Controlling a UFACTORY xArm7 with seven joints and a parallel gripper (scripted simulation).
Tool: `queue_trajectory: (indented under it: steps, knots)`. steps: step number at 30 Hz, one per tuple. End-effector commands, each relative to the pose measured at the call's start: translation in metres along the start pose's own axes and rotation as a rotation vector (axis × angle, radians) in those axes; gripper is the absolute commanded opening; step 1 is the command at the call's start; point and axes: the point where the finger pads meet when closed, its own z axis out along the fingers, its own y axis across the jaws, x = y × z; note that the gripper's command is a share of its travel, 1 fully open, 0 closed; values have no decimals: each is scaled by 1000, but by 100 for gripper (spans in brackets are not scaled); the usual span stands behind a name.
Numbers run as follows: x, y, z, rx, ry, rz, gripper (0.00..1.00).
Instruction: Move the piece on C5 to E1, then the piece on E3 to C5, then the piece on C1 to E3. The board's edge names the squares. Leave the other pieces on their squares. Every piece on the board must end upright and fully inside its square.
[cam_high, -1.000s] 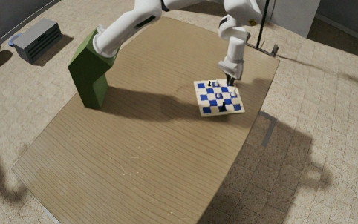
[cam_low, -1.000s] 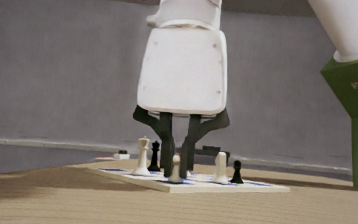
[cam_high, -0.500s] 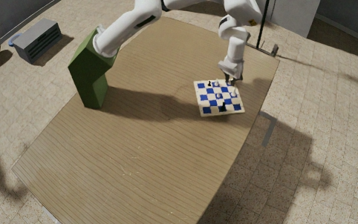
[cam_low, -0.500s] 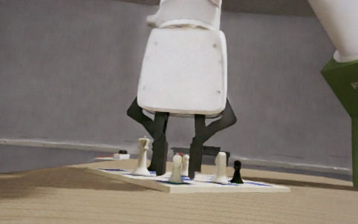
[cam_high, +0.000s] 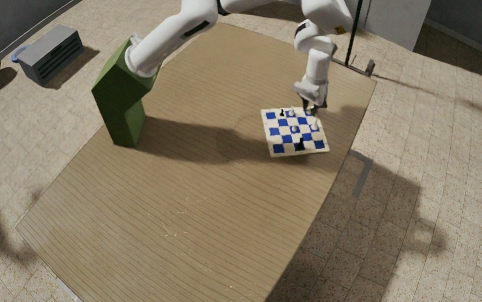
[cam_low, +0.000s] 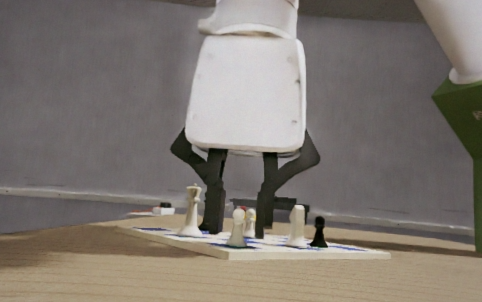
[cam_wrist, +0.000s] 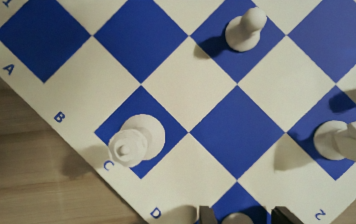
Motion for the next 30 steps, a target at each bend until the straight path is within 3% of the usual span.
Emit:
queue_trajectory:
  steps: [1,10,19,26,27,30]
  knots:
    - [-2,-1,-10,2,-3,0,35]
    - [-2,-1,-56,2,-3,0,35]
    - [-2,-1,-83,2,-3,0,35]
    - [-2,-1,-89,2,-3,0,35]
    - [-2,-1,-89,2,-3,0,100]
    - [-2,-1,-89,2,-3,0,100]
